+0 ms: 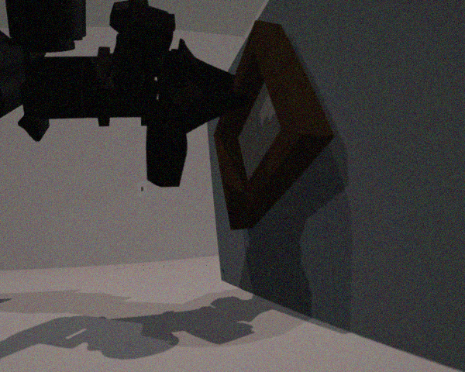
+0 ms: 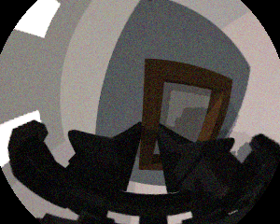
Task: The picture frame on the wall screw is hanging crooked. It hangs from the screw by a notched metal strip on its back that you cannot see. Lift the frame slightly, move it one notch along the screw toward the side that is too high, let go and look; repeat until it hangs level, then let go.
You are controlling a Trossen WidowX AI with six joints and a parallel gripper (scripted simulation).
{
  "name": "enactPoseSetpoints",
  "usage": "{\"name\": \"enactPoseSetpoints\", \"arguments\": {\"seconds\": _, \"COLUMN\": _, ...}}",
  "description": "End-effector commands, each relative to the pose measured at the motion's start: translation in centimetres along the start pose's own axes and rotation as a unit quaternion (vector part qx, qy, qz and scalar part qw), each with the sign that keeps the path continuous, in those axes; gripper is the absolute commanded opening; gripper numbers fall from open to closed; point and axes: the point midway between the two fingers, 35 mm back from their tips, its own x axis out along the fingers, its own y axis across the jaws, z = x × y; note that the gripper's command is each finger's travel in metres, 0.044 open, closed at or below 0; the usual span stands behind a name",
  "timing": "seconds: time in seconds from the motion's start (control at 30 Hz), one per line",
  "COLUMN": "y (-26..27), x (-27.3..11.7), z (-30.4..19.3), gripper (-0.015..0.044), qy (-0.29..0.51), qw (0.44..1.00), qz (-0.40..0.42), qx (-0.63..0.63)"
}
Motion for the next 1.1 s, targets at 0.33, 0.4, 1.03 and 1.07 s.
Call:
{"name": "enactPoseSetpoints", "arguments": {"seconds": 0.33, "y": -0.11, "x": 0.00, "z": 0.02, "gripper": 0.0000, "qy": 0.000, "qw": 1.000, "qz": 0.003, "qx": 0.000}}
{"name": "enactPoseSetpoints", "arguments": {"seconds": 0.4, "y": -0.11, "x": 0.00, "z": 0.02, "gripper": 0.0000, "qy": 0.000, "qw": 1.000, "qz": 0.003, "qx": 0.000}}
{"name": "enactPoseSetpoints", "arguments": {"seconds": 1.03, "y": -0.18, "x": 0.00, "z": 0.01, "gripper": 0.0000, "qy": 0.000, "qw": 0.999, "qz": 0.003, "qx": 0.036}}
{"name": "enactPoseSetpoints", "arguments": {"seconds": 1.07, "y": -0.19, "x": 0.00, "z": 0.01, "gripper": 0.0000, "qy": 0.001, "qw": 0.999, "qz": 0.003, "qx": 0.040}}
